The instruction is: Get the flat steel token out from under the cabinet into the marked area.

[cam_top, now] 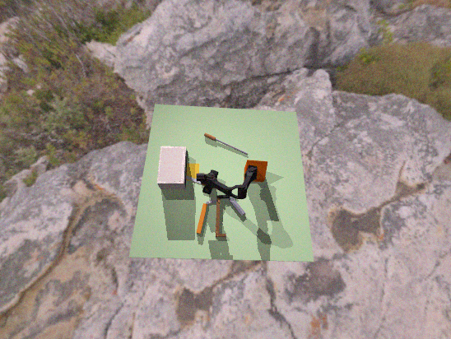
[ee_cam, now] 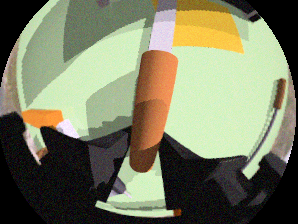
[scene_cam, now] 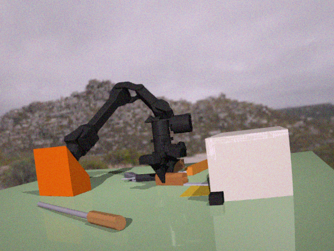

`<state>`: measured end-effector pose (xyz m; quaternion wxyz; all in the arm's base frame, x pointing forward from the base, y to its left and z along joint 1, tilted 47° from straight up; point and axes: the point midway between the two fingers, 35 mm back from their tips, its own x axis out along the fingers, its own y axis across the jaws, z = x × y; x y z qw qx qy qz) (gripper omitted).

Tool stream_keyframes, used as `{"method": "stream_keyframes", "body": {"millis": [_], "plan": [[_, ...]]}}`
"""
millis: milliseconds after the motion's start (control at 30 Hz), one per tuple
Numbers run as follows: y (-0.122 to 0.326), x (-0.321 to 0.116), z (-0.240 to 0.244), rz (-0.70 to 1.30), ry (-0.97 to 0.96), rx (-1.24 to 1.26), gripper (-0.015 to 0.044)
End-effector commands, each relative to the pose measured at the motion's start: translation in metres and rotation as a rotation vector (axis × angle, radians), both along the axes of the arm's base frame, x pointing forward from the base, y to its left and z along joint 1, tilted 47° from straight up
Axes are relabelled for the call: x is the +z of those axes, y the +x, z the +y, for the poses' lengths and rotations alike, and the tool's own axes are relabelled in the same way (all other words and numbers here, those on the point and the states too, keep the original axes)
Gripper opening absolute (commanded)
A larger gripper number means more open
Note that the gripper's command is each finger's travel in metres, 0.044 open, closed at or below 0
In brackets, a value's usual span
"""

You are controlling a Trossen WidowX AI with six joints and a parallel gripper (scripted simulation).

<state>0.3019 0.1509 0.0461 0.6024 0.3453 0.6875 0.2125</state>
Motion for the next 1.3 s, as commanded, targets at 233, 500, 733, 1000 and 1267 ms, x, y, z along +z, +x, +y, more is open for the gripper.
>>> {"method": "stream_keyframes", "body": {"millis": [233,500,733,1000,1267], "plan": [[0.015,-0.001,-0.001,-0.006,0.003,0.003,0.0000],[0.023,-0.003,-0.002,-0.007,0.003,0.003,0.0000],[0.031,-0.004,-0.003,-0.007,0.003,0.003,0.0000],[0.039,-0.006,-0.004,-0.008,0.003,0.003,0.0000],[0.047,-0.007,-0.005,-0.008,0.003,0.003,0.0000]]}}
